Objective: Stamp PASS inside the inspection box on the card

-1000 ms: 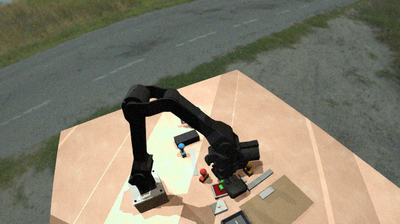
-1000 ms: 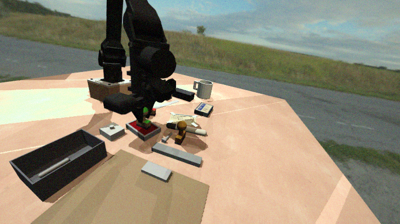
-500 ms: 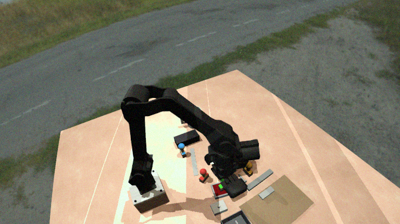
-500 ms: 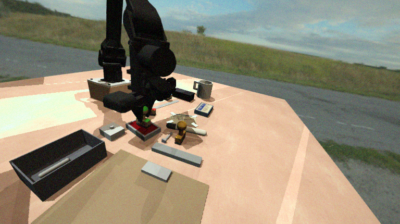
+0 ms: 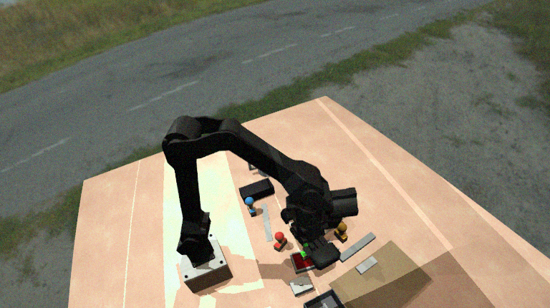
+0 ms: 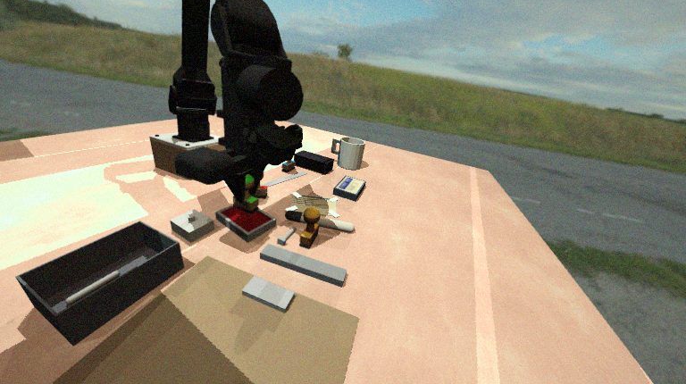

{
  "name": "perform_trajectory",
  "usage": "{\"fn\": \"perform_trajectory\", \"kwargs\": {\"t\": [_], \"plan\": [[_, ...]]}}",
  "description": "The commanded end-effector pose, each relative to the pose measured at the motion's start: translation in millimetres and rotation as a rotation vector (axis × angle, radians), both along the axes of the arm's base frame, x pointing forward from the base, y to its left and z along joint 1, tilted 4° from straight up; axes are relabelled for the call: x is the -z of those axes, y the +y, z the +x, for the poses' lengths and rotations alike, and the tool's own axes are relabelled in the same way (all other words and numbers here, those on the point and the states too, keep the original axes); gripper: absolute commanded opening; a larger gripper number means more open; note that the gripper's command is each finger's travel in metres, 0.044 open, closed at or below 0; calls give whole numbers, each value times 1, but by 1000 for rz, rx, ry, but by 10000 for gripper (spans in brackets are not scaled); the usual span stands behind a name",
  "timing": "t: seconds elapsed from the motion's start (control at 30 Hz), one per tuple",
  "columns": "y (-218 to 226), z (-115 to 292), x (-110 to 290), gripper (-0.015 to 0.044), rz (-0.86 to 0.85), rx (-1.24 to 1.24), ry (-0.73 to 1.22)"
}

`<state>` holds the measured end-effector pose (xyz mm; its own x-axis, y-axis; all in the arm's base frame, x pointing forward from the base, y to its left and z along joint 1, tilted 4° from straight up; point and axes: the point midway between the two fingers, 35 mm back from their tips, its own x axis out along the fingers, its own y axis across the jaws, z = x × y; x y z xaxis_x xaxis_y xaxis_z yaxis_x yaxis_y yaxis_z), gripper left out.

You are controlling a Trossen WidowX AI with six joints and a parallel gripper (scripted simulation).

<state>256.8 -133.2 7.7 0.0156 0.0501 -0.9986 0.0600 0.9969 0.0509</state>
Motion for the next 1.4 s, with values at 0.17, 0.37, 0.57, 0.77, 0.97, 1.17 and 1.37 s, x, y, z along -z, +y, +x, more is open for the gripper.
{"fn": "perform_trajectory", "kwargs": {"t": [0.17, 0.37, 0.57, 0.77, 0.97, 1.17, 1.37], "plan": [[-2, 1, -15, 0, -5, -2, -2], [-3, 1, -24, 0, -5, -2, -2], [-3, 0, -34, 0, -5, -2, -2], [-1, 3, -39, 0, -5, -18, -3], [22, 26, -42, 0, -6, -154, -13], [49, 47, -44, 0, -6, -296, -22], [79, 66, -46, 0, -6, -437, -32]]}}
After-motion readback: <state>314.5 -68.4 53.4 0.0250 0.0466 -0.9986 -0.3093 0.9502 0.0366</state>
